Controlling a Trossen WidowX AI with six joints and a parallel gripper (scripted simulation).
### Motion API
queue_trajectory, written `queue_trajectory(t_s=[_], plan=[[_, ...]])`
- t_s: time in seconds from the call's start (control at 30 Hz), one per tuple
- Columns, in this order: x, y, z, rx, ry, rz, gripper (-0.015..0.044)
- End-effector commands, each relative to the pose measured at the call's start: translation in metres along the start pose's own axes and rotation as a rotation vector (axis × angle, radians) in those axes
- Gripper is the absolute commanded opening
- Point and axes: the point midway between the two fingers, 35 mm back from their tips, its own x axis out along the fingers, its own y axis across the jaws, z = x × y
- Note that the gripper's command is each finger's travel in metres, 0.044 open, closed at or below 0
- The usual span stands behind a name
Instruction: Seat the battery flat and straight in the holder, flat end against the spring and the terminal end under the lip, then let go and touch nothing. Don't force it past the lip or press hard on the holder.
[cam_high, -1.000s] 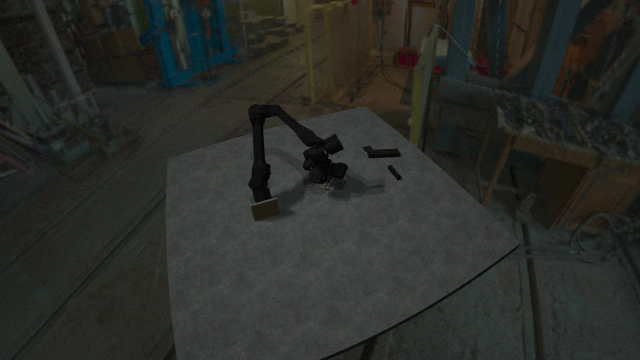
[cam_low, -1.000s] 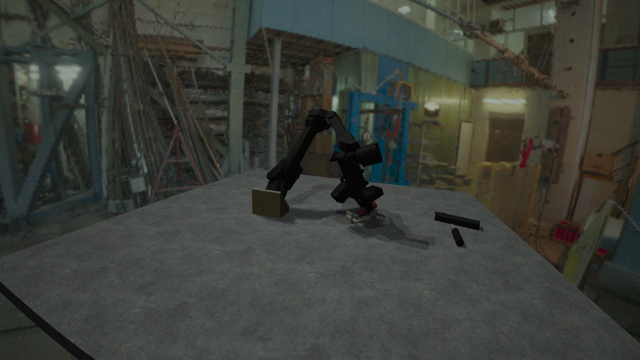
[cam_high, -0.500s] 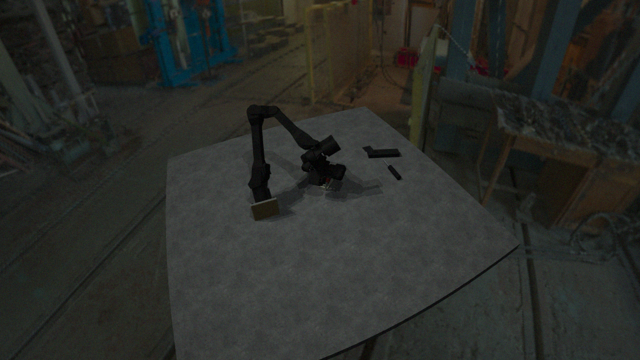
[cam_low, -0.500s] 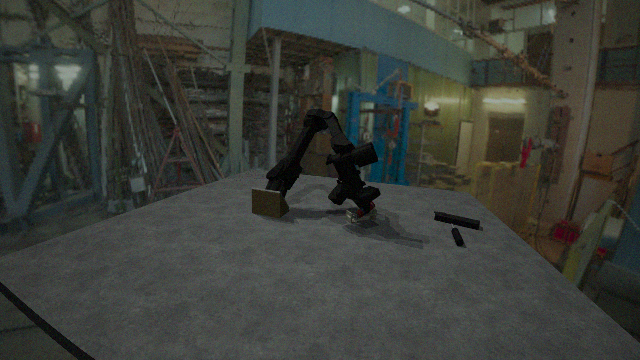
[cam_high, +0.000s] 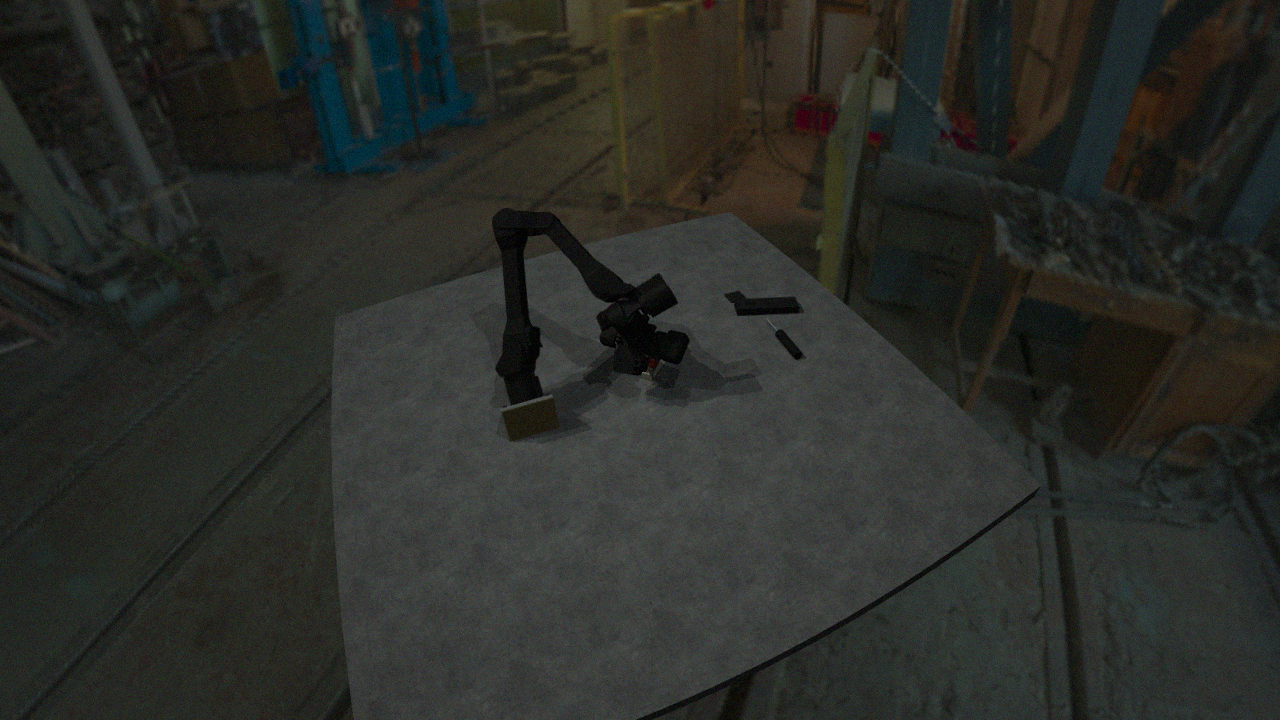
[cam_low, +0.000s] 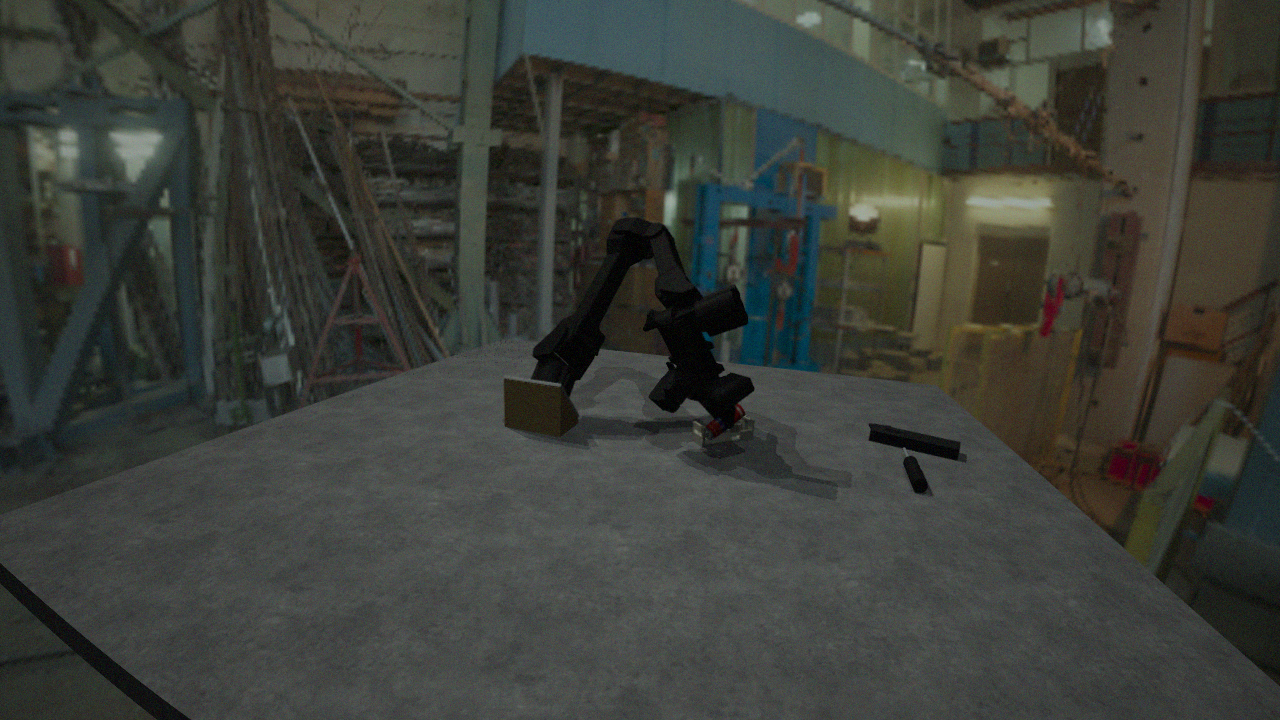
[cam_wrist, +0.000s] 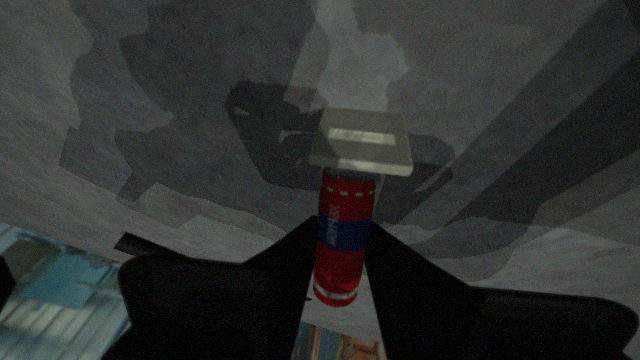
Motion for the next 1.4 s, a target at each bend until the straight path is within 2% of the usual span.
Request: queue_trajectory(t_s=[0.0,0.37,1.37], plan=[[-0.001,-0.002,0.008,0.01,-0.006,0.003,0.0086],[-0.003,-0.002,0.011,0.01,-0.014,0.013,0.0086],[0.009,0.003,0.005,0.001,-0.236,0.02,0.0086]])
